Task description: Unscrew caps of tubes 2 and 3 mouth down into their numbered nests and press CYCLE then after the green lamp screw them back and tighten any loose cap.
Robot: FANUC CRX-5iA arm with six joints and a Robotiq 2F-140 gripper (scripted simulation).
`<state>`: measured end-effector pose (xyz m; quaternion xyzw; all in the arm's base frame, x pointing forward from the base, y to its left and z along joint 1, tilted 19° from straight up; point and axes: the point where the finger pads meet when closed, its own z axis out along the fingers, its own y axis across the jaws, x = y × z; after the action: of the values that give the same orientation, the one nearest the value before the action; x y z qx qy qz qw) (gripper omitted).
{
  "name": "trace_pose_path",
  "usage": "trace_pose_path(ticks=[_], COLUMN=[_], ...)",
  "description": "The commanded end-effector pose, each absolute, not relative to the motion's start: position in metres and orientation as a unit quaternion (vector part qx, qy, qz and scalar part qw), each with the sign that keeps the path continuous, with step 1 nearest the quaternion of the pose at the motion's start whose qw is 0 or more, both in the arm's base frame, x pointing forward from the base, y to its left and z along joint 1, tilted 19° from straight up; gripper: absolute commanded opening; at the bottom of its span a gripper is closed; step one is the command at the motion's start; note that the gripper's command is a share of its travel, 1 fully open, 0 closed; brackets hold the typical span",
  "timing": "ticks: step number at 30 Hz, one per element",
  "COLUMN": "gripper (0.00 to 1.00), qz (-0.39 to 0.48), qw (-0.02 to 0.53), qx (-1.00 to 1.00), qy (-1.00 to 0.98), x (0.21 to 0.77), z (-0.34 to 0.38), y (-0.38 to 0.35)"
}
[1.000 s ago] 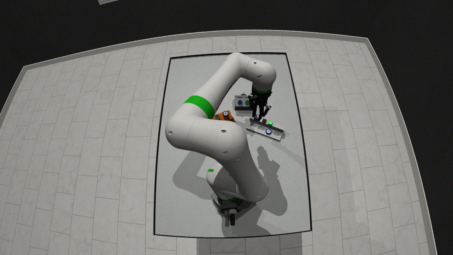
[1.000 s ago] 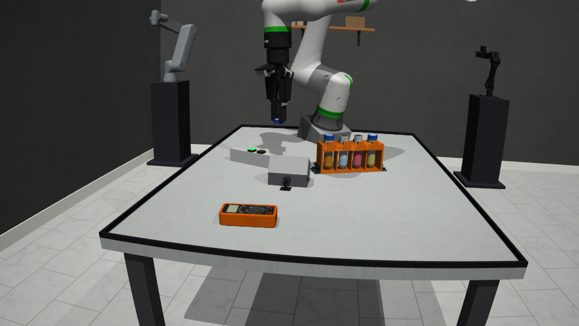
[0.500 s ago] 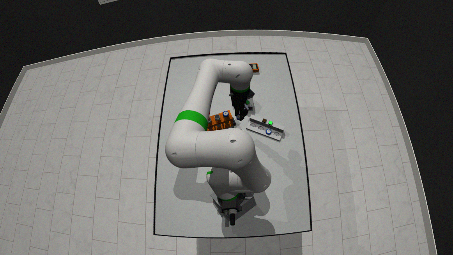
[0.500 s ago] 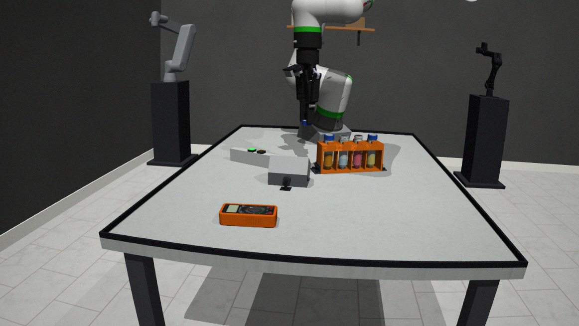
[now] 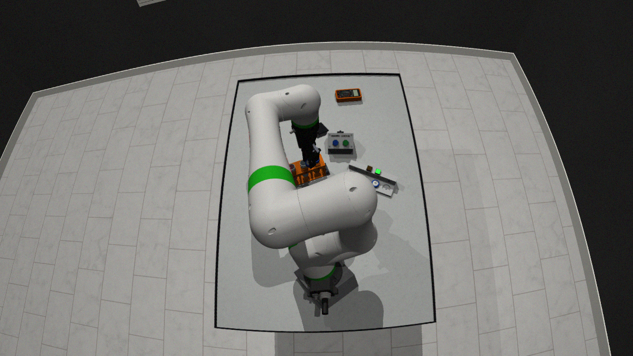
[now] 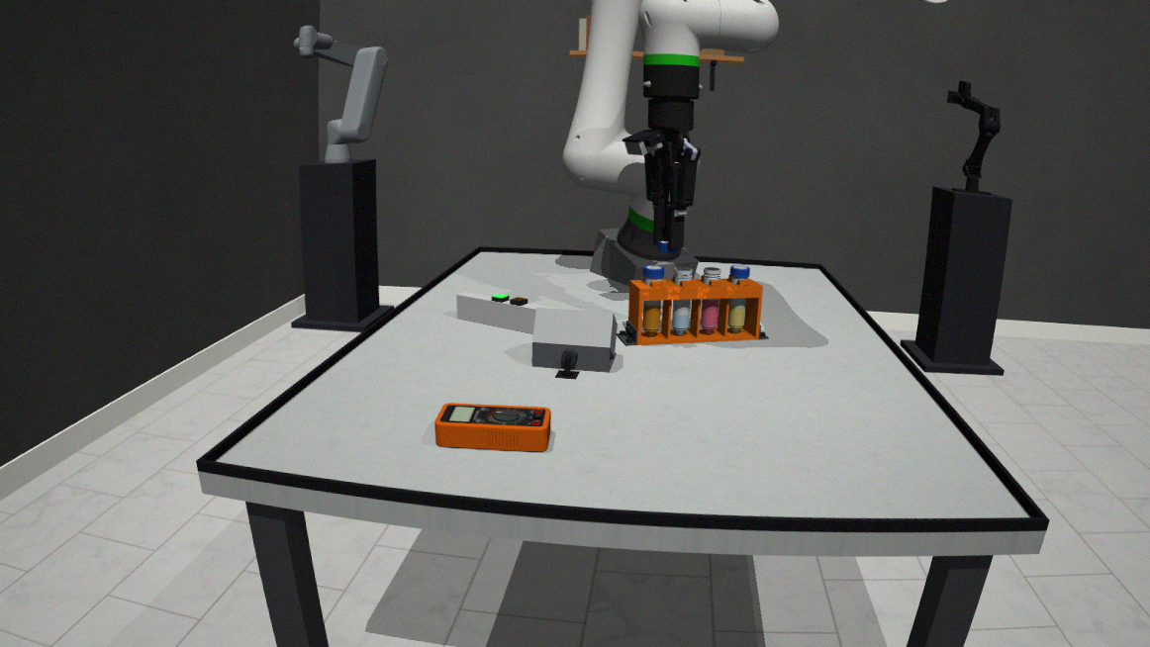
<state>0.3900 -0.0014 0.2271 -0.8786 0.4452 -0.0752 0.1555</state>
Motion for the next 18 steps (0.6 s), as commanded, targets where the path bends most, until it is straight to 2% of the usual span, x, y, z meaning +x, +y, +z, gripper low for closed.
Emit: trace_pose_path(ticks=[1, 9, 18], gripper=[0.30, 0.30, 0.30], qz=[-0.079, -0.079, -0.079], qw=[0.150, 0.150, 0.150], qx=[-0.878, -0.878, -0.878], qy=[0.448, 0.448, 0.448], x=[0.393, 0.395, 0.397], z=[0.235, 0.244, 0.239], y=[0.032, 0.074, 0.075])
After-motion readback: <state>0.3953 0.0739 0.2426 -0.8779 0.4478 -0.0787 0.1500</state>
